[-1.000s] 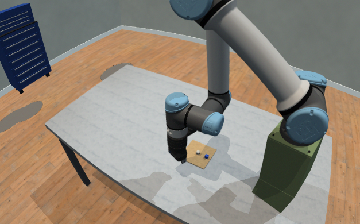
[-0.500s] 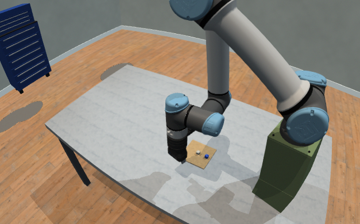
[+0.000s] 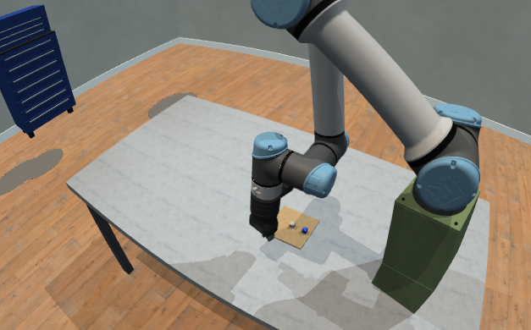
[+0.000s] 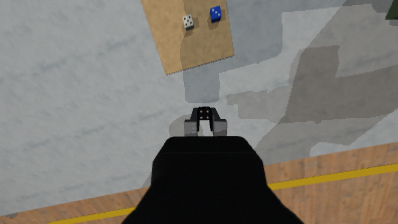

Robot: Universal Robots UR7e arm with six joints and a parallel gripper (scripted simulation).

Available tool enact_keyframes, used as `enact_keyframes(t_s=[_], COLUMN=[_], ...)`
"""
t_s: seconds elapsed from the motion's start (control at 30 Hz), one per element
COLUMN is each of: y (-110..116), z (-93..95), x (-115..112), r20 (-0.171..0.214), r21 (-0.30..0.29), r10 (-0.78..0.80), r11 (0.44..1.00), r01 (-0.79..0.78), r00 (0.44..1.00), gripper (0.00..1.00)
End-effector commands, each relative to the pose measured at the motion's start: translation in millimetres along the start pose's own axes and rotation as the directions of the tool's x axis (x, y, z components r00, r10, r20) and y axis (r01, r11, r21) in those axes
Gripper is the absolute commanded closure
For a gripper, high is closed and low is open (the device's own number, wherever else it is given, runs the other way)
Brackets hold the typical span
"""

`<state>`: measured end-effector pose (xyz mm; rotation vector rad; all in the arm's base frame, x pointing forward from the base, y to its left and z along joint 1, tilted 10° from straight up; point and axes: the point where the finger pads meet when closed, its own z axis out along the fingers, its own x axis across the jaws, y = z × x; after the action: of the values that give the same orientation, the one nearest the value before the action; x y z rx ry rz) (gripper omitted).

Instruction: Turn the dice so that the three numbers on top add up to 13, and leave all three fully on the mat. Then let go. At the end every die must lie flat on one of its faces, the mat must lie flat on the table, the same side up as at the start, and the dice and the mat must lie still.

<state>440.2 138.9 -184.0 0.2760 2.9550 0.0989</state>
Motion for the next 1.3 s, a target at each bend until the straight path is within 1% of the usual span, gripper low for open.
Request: enact_keyframes(t_s=[0.0,0.1,0.23,0.33,0.43,0.53,0.67,0.77,0.87,1.0,1.07,1.27], y=[-0.7,-2.0,-3.8,-5.3,-6.8,-6.8,-8.8,-9.9,-11.1,-11.6,-11.6,-12.4], z=[-0.1,0.4,0.7,1.1,1.3,1.3,1.6,1.9,1.5,2.3,2.3,2.0], x=[-0.4,-0.2,-0.1,0.1,0.2,0.2,0.3,0.4,-0.4,0.4,0.4,-0.2], r20=[0.002,0.001,0.0,-0.001,-0.001,-0.001,0.0,0.0,0.003,0.0,0.0,0.002], r21=[-0.061,-0.143,-0.273,-0.38,-0.488,-0.491,-0.624,-0.698,-0.754,-0.795,-0.795,-0.828], r10=[-0.001,-0.001,-0.002,-0.003,-0.004,-0.004,-0.005,-0.005,-0.002,-0.006,-0.006,-0.003], r11=[0.998,0.99,0.962,0.925,0.873,0.871,0.781,0.716,0.657,0.607,0.607,0.56], r01=[0.001,0.001,0.002,0.002,0.003,0.003,0.003,0.004,0.003,0.004,0.004,0.004], r00=[1.0,1.0,1.0,1.0,1.0,1.0,1.0,1.0,1.0,1.0,1.0,1.0], gripper=[0.66,0.66,0.66,0.66,0.66,0.66,0.66,0.66,0.66,0.66,0.66,0.66])
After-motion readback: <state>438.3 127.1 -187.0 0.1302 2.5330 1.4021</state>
